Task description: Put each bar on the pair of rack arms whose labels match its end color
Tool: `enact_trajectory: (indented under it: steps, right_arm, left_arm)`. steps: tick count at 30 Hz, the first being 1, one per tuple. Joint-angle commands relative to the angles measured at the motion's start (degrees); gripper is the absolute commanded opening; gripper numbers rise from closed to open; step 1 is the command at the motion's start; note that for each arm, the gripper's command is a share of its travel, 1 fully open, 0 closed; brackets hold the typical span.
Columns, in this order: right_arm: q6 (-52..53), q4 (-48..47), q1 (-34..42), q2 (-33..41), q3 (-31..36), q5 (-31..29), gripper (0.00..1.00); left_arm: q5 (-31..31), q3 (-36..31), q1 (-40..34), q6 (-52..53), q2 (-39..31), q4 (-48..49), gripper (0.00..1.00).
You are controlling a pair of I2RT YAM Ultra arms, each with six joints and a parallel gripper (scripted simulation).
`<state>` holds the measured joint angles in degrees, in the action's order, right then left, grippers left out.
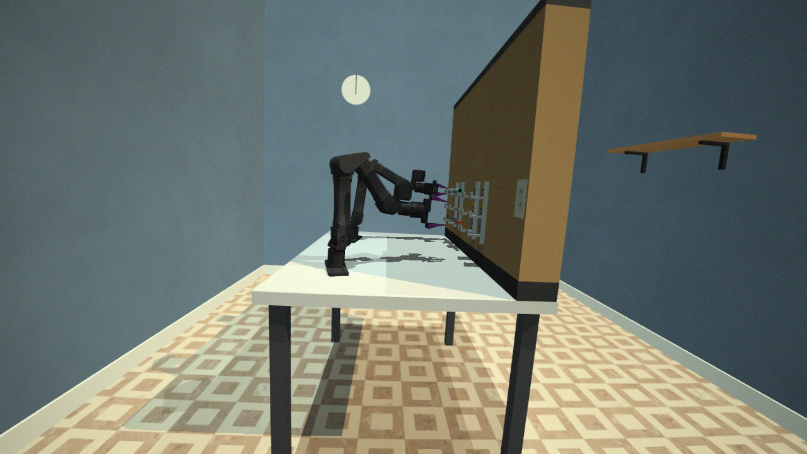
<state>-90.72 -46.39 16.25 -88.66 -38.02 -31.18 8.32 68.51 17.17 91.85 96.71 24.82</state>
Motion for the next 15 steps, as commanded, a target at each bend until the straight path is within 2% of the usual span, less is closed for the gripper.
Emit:
enact_trajectory:
  steps: [1, 15]
  right_arm:
    - [0.56, -2.07, -0.54, 1.99, -0.09, 0.23, 1.0]
    - [0.56, -2.07, -0.54, 1.99, -0.09, 0.24, 1.0]
  left_arm:
    - [-0.04, 0.12, -0.59, -1.8, -0.64, 2.49, 0.0]
    - [-0.06, -0.31, -0.6, -1.8, -0.5, 3.06, 0.0]
